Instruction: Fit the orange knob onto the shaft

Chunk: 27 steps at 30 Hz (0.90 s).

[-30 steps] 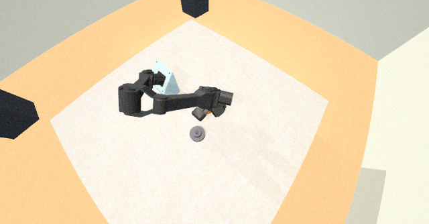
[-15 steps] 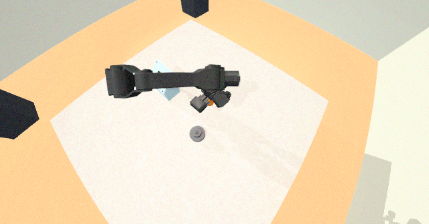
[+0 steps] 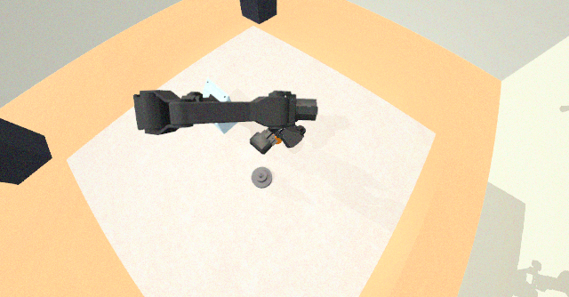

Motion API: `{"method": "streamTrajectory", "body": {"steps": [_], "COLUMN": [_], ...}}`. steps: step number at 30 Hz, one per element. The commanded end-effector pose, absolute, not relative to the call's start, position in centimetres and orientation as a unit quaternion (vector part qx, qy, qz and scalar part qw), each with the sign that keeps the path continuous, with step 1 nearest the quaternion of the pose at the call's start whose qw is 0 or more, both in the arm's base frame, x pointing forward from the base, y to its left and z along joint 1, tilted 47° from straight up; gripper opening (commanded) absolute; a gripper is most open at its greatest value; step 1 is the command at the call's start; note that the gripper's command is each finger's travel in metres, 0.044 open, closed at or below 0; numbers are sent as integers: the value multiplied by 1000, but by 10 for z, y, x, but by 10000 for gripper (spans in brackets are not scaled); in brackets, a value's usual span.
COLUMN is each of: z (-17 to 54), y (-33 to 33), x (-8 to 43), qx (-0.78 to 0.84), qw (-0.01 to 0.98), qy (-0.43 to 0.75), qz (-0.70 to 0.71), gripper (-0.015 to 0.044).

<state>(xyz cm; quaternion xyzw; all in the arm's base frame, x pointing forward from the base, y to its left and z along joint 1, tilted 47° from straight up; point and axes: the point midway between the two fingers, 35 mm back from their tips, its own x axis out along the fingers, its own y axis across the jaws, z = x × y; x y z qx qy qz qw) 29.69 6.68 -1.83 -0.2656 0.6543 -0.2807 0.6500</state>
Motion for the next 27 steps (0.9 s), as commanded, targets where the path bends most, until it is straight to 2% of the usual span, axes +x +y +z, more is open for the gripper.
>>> {"method": "streamTrajectory", "body": {"steps": [1, 27], "z": [-10, 24], "y": [59, -13], "x": [302, 323], "qx": [-265, -266], "qw": [655, 656], "qy": [651, 650], "qz": [-277, -278], "gripper": [0, 0]}}
